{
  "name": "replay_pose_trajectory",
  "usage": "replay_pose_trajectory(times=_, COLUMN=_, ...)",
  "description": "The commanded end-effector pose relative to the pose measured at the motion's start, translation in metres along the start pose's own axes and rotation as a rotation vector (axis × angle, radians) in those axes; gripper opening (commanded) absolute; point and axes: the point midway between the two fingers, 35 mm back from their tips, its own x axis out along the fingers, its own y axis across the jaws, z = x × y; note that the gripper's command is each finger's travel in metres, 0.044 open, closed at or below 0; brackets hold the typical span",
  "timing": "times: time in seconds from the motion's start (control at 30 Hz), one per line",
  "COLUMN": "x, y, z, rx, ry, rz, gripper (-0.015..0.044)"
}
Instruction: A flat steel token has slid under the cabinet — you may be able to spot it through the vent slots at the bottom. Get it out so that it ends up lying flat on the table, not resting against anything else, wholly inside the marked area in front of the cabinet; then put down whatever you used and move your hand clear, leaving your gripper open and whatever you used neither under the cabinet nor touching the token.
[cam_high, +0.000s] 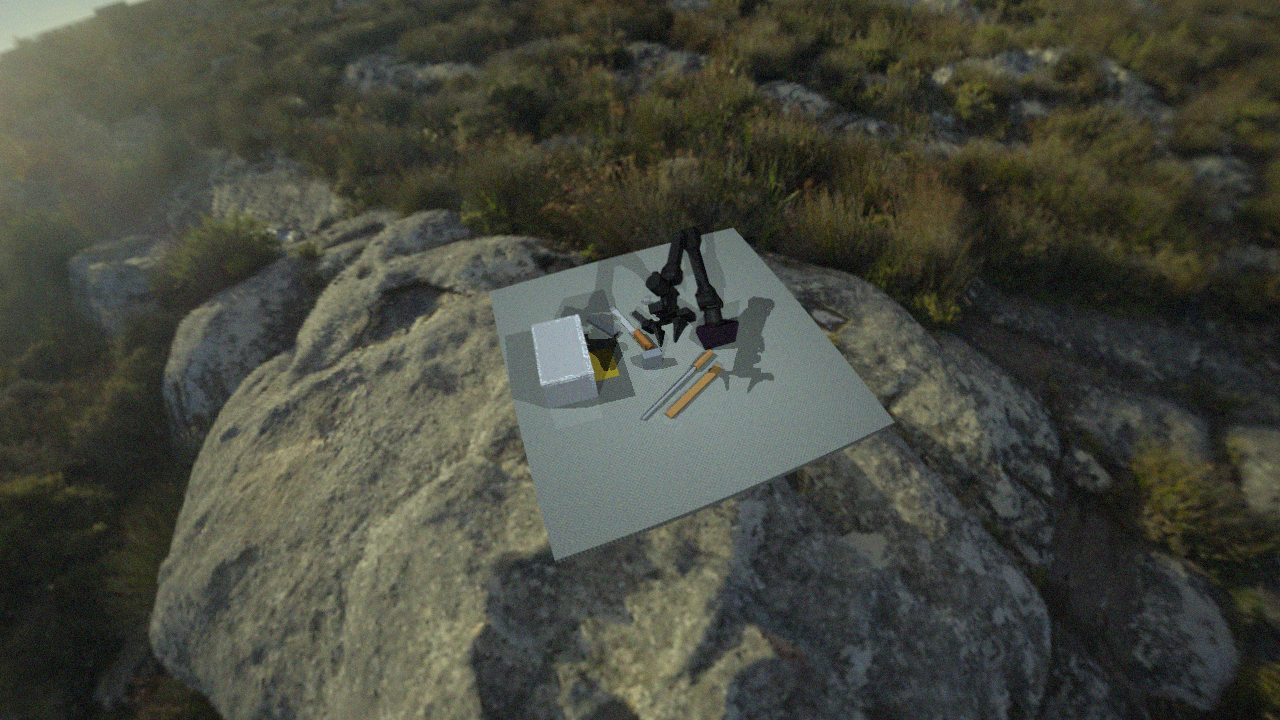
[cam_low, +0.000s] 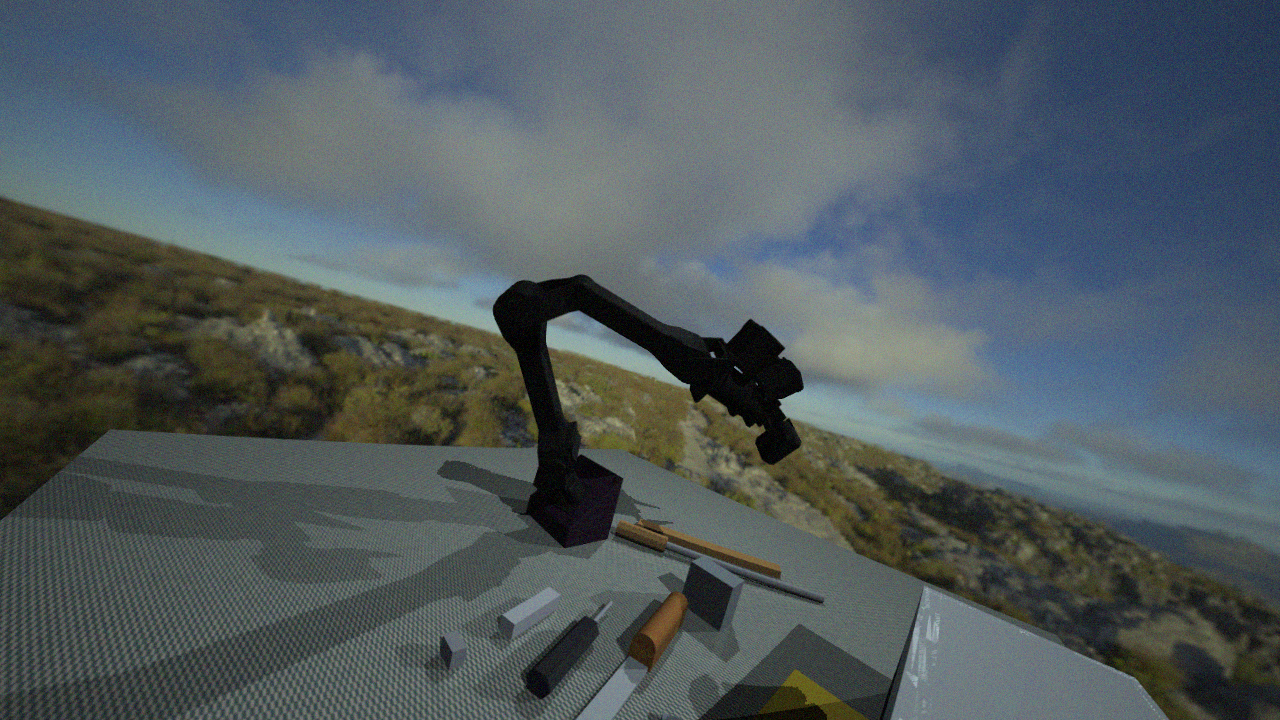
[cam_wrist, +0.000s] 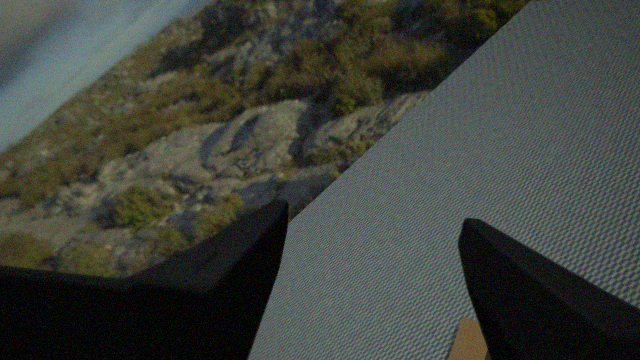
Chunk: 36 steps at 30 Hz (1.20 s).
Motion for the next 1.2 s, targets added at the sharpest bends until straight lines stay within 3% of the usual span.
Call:
replay_pose_trajectory(times=0.0, x=0.001, y=-0.02, z=-0.006, rx=0.14, ry=0.048, rz=-0.077, gripper=0.027)
replay_pose_trajectory(times=1.17, x=-0.051, y=-0.141, z=-0.076, rx=1.076, ry=0.212, rz=-0.783, gripper=0.027)
